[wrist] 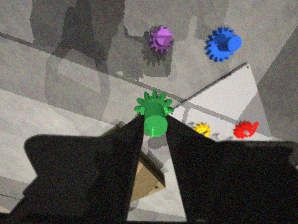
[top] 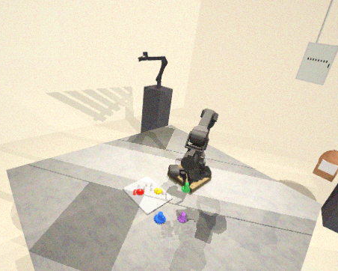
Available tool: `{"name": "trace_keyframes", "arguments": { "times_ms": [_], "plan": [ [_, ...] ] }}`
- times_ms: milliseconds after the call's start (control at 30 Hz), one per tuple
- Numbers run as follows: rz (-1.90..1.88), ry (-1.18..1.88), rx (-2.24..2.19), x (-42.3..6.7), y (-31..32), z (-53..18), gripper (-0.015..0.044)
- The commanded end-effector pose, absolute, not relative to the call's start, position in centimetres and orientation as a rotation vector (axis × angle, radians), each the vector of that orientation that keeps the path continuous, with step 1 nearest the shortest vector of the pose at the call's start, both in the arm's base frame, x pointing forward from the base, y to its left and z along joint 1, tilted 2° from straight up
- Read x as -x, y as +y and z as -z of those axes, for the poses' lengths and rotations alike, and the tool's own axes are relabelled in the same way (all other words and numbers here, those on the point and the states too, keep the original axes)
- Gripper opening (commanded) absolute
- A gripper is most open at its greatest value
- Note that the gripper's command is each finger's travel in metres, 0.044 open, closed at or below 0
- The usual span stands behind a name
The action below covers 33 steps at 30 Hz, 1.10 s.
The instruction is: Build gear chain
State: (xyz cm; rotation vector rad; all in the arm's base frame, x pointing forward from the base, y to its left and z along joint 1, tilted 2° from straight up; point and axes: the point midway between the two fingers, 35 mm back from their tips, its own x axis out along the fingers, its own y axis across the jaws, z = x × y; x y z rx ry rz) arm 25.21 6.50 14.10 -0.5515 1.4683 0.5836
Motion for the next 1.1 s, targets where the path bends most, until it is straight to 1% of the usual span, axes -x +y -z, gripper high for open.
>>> {"name": "trace_keyframes", "arguments": {
  "times_ms": [0,400,1067],
  "plan": [
    [-0.586,1.464,0.547,-25.0,6.4,-15.1,0.0000],
    [-0.583,1.474,0.535,-24.3,6.0,-17.4,0.0000],
    [-0.582,1.475,0.536,-26.3,2.8,-16.0,0.0000]
  ]
}}
